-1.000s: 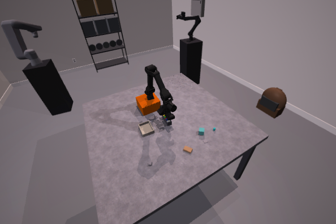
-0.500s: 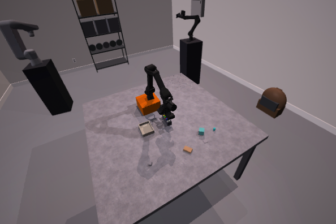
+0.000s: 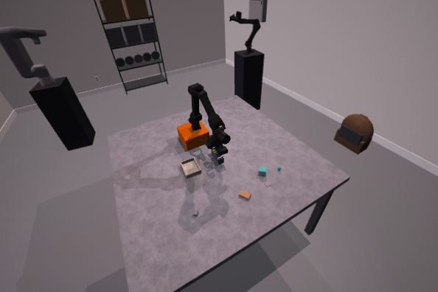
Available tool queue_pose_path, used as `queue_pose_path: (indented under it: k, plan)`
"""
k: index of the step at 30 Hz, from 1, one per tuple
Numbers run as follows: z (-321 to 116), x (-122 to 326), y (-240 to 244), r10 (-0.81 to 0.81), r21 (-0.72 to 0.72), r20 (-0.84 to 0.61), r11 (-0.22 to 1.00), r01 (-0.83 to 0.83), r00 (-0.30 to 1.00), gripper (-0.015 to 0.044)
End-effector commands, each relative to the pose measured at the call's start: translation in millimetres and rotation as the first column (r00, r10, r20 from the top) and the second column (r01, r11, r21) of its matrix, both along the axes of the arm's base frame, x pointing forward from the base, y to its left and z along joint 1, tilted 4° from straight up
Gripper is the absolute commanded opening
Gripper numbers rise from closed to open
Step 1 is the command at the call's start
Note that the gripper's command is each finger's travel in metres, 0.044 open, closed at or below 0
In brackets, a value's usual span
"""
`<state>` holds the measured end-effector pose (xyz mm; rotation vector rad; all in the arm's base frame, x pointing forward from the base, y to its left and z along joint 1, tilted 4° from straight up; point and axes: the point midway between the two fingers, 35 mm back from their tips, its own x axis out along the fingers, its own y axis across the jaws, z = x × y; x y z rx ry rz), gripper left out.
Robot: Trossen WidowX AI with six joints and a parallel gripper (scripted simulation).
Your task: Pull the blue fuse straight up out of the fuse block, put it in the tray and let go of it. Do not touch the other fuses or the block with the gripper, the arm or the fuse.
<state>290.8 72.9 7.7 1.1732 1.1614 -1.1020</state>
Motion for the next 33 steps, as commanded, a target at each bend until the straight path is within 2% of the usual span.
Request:
queue_pose_path:
  k: [1,33]
  plan:
    - [2,0,1,-0.004,0.003,-0.001,1.000,0.004,1.000,0.0000]
    - [25,-2,1,-0.005,0.004,0.000,1.000,0.005,1.000,0.0000]
